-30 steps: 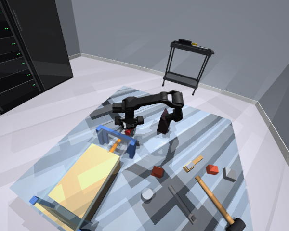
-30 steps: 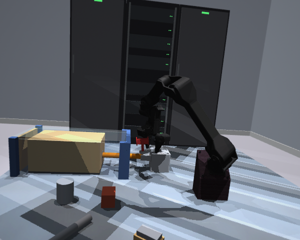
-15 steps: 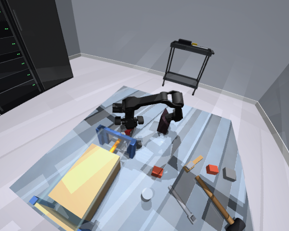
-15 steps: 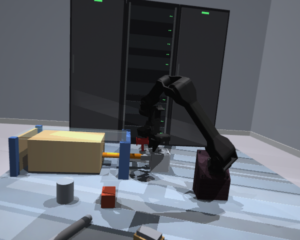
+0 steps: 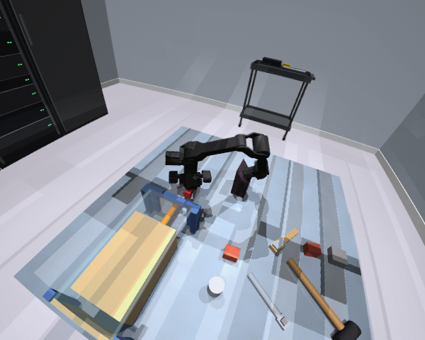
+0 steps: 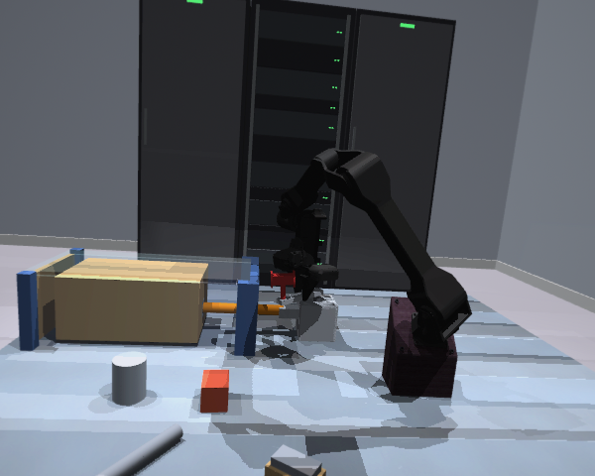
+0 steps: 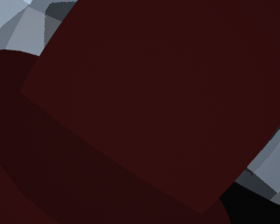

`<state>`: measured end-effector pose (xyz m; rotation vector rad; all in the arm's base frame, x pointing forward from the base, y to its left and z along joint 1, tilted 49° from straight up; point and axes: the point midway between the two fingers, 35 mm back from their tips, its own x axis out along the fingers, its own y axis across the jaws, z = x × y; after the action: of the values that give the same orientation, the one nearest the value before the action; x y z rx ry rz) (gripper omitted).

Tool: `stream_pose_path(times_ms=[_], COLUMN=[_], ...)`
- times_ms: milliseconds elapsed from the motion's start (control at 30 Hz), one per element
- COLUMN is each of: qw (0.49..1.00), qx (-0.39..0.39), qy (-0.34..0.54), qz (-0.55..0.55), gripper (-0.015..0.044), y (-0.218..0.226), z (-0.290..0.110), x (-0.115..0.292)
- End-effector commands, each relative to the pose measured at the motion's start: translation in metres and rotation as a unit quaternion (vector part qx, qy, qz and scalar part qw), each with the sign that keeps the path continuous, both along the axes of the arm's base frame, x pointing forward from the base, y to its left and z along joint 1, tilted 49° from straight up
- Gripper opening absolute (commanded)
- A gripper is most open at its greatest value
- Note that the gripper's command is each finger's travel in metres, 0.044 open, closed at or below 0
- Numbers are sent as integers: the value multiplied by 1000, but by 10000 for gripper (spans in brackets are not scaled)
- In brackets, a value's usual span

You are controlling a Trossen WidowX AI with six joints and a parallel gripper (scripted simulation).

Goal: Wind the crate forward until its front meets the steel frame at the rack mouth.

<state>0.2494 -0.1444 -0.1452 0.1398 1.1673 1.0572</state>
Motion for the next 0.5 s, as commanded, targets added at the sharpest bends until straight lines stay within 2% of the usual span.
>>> stream_pose_path(times_ms=[0, 467], qw=[1000, 999], qx=[8, 17], qy=[-11, -22], qz=[-11, -25], gripper=[0, 0], y=[-2, -4], z=[0, 0], x=[-2, -5])
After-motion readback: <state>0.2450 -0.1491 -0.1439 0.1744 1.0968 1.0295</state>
